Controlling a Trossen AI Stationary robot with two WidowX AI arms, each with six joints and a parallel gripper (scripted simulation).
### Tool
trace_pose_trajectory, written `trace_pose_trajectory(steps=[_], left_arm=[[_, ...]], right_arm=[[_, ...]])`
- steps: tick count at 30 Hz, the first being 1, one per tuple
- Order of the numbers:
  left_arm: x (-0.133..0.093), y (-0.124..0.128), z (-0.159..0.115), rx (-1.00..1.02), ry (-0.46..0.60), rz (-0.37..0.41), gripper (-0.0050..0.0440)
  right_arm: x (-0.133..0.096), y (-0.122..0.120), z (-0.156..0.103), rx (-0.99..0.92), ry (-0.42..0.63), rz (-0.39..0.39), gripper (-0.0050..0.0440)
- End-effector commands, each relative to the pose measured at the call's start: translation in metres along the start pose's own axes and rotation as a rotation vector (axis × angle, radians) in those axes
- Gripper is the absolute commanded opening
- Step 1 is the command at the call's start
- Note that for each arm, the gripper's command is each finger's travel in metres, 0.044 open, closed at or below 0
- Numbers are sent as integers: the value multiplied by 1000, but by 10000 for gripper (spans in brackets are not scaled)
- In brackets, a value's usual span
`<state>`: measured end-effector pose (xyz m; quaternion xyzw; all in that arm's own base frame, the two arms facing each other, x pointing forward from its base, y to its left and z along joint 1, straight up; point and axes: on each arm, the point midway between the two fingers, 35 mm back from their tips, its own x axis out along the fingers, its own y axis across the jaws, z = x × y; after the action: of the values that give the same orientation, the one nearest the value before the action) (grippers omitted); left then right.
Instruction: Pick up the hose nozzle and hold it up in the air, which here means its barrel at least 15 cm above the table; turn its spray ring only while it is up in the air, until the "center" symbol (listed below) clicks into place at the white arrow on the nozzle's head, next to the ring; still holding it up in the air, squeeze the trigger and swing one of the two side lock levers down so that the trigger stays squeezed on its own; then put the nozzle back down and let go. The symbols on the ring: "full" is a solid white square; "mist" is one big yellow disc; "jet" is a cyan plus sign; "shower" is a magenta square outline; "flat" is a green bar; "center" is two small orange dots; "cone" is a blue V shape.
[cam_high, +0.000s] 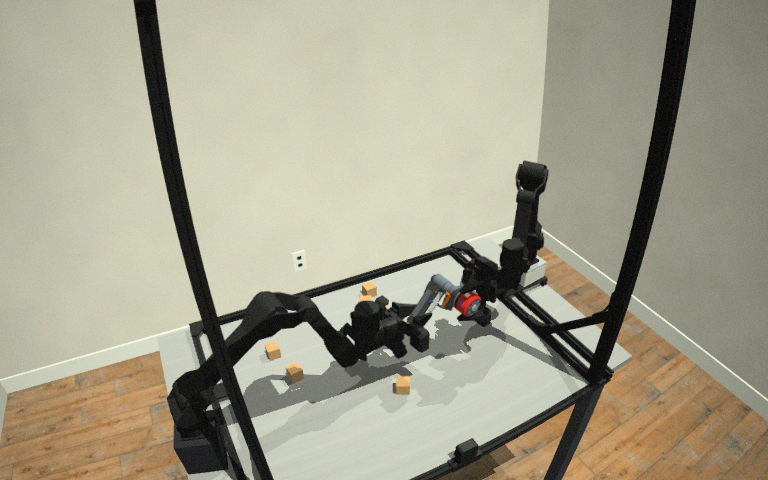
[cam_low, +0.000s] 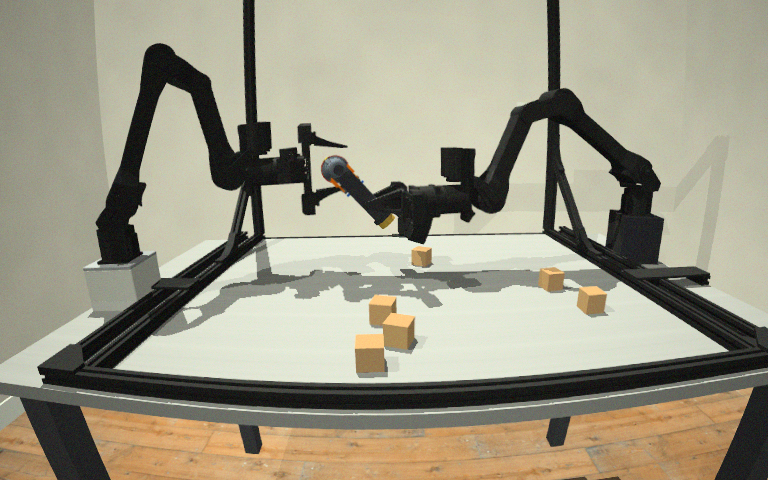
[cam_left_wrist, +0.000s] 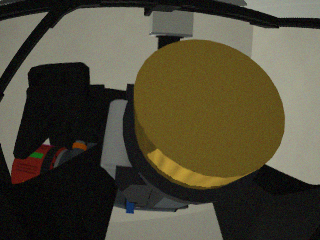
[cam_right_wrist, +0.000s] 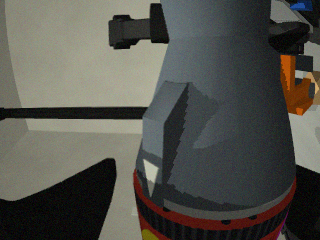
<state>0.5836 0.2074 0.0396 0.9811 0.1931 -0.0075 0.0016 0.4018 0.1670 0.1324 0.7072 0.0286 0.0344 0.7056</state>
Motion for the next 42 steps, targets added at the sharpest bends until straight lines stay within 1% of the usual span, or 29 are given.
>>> trace_pose_trajectory(steps=[1,22,24,26,28,42], left_arm=[[1,-1,-4,0,15,-3,0],[1,-1,-4,0,15,-3,0],[1,-1,-4,0,15,-3,0],[1,-1,-4,0,15,-3,0],[1,-1,-4,0,15,-3,0],[1,-1,-4,0,15,-3,0]], right_arm=[[6,-4,0,-2,3,-8,400],[6,-4,0,-2,3,-8,400],[6,-3,0,-2,-2,-4,352],[6,-5,0,-2,-2,-4,339],[6,-5,0,-2,-2,-4,339],[6,-5,0,-2,-2,-4,245]])
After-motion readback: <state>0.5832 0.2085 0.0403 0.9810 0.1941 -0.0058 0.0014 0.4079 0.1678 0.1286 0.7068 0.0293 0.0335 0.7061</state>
